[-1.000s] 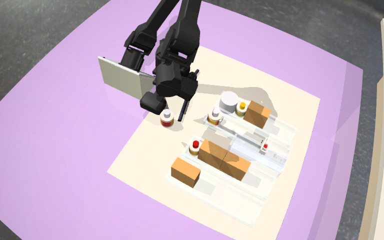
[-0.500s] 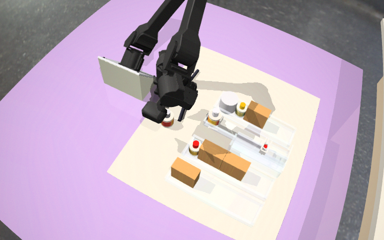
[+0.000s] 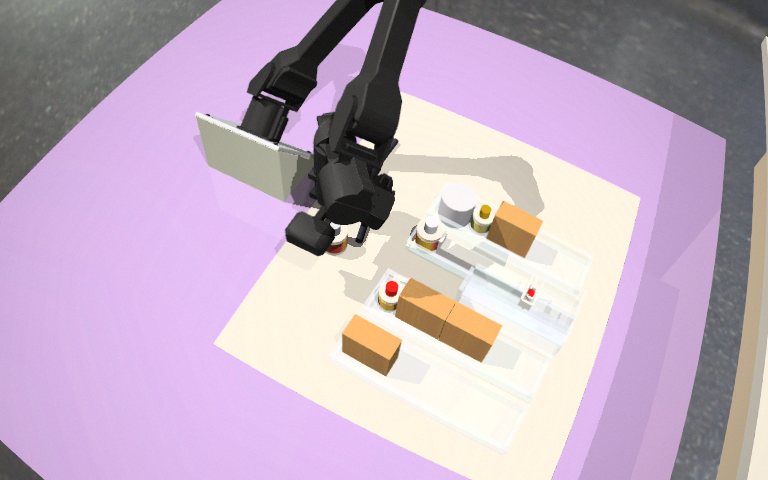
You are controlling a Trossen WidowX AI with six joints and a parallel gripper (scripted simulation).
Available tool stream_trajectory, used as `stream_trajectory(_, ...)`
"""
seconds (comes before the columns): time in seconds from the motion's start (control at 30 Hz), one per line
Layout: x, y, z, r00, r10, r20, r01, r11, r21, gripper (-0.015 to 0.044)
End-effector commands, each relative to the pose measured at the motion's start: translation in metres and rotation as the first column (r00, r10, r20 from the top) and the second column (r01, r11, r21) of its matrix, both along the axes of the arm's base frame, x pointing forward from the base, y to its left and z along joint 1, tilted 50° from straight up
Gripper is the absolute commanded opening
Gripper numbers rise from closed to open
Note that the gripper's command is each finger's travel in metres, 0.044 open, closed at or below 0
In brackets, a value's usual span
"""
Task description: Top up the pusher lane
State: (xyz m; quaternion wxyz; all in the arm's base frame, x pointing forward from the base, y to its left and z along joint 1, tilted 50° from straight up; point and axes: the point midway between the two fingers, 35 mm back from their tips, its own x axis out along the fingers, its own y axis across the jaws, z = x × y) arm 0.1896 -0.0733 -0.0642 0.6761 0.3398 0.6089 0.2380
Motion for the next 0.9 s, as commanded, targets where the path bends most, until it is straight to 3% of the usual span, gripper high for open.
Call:
stream_trajectory(0.0, -0.001, 0.008, -0.005, 1.0, -0.003, -0.011, 0.003, 1.0, 0.014, 0.044)
stream_trajectory(0.33, 0.0, 0.018, -0.013, 1.0, -0.003, -0.011, 0.003, 1.0, 0.016, 0.044)
stream_trajectory(0.63, 0.0, 0.018, -0.013, 1.0, -0.003, -0.011, 0.003, 1.0, 0.016, 0.0204)
stream_trajectory(0.87, 0.0, 0.018, -0.013, 1.0, -0.003, -0.011, 0.003, 1.0, 0.016, 0.0138)
